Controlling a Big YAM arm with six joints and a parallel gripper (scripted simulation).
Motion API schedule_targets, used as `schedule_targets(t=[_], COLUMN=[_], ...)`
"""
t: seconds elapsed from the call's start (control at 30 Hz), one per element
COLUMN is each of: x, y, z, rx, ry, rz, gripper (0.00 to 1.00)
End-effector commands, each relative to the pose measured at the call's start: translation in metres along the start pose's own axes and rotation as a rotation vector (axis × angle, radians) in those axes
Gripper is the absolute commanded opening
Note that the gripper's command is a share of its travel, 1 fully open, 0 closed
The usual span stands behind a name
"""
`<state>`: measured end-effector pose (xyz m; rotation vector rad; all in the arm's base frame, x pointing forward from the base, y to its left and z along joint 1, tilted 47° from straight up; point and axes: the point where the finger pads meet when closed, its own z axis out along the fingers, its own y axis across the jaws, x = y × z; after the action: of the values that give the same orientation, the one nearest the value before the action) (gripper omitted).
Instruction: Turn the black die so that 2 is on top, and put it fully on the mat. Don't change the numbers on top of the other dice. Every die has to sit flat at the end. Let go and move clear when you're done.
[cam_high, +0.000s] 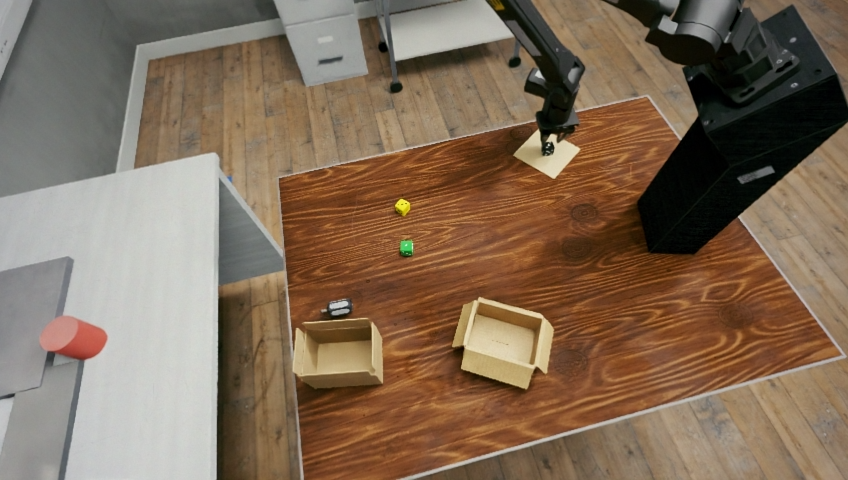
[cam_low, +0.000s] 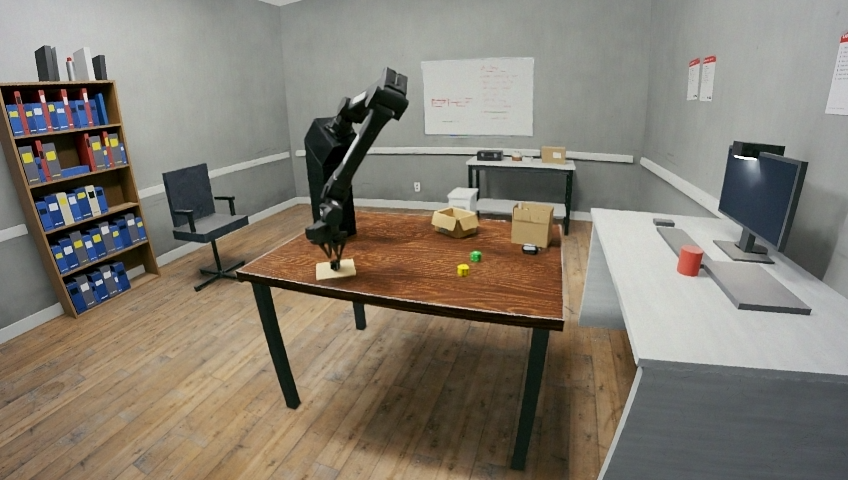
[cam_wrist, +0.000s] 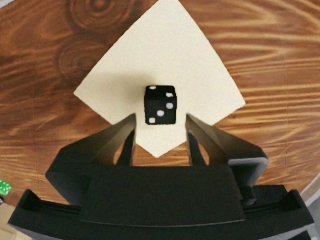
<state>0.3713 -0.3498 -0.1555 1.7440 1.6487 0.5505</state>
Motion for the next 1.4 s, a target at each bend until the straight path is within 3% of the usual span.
schedule_targets(t=[0.0,1.37], x=[0.0009,-0.0044], y=[-0.0013,0.0015], z=[-0.0038,-0.0038], rx=[0.000,-0.002], ry=[-0.006,-0.010], rz=[0.015,0.016], gripper=[0.45,0.45])
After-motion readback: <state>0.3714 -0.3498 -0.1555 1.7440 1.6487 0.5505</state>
